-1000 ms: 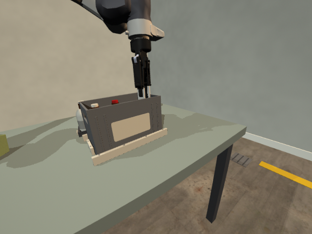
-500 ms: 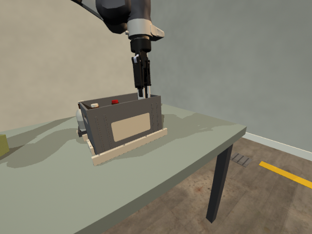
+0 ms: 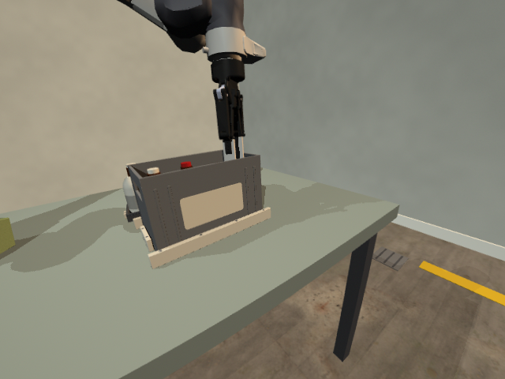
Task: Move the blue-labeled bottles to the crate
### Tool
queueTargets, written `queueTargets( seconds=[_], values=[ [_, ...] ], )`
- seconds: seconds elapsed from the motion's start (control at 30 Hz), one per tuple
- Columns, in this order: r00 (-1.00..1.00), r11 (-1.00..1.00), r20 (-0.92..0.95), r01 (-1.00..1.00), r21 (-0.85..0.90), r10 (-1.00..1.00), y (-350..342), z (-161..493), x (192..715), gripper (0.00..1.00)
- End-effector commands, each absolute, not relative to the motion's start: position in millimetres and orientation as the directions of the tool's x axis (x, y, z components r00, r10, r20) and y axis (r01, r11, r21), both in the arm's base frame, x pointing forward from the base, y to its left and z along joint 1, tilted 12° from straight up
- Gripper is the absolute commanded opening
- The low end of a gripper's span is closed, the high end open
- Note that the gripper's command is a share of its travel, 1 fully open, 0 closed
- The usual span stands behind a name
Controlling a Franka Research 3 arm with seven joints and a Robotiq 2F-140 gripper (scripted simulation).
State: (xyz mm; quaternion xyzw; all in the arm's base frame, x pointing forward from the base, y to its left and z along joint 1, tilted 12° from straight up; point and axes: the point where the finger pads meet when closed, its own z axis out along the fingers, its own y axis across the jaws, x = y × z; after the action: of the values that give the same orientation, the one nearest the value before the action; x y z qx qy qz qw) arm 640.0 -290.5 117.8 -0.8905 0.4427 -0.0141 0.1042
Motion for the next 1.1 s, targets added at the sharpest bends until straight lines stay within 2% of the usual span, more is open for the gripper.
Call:
queueTargets(
  seconds=[0.0,1.07],
  values=[
    [0.607,-0.587,-0.064,-0.786,-0.195,-0.792,-294.7,125.4,638.5,0.38],
    [0.607,-0.587,-0.064,-0.786,-0.195,-0.792,-304.5,182.7,631.6,0.38]
  ],
)
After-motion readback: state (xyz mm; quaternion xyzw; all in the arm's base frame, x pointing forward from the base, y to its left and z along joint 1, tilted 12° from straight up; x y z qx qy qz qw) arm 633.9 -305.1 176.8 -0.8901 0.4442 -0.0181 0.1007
